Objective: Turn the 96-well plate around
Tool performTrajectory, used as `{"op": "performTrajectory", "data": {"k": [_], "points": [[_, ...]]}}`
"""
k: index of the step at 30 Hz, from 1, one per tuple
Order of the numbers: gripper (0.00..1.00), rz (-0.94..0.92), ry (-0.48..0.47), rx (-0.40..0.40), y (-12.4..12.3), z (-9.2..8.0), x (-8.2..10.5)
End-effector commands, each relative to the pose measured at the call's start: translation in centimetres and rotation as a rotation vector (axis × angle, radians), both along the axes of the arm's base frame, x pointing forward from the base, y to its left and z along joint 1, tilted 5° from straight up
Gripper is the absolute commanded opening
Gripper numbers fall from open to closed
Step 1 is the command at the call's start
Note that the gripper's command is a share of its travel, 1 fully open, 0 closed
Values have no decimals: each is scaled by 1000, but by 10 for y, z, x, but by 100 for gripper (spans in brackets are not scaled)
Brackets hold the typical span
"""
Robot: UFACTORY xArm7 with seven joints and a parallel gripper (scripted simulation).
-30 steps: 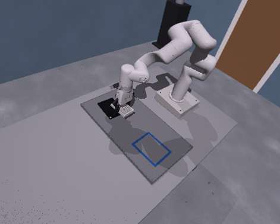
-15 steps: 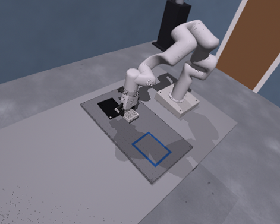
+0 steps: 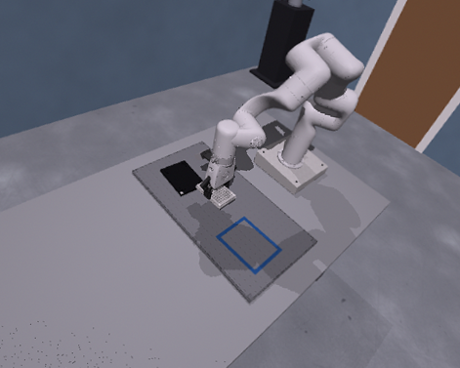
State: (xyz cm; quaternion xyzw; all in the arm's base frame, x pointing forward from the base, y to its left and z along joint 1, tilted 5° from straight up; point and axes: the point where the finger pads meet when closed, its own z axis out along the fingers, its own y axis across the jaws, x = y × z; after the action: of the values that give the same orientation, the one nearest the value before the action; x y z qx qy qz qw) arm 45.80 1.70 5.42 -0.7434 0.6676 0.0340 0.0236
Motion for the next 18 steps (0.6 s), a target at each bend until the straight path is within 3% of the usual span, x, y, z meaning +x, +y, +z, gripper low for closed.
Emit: {"op": "performTrajectory", "data": {"k": [1, 18], "points": [[0, 0, -4, 0, 11, 2, 1], [0, 0, -4, 1, 61, 5, -3]]}}
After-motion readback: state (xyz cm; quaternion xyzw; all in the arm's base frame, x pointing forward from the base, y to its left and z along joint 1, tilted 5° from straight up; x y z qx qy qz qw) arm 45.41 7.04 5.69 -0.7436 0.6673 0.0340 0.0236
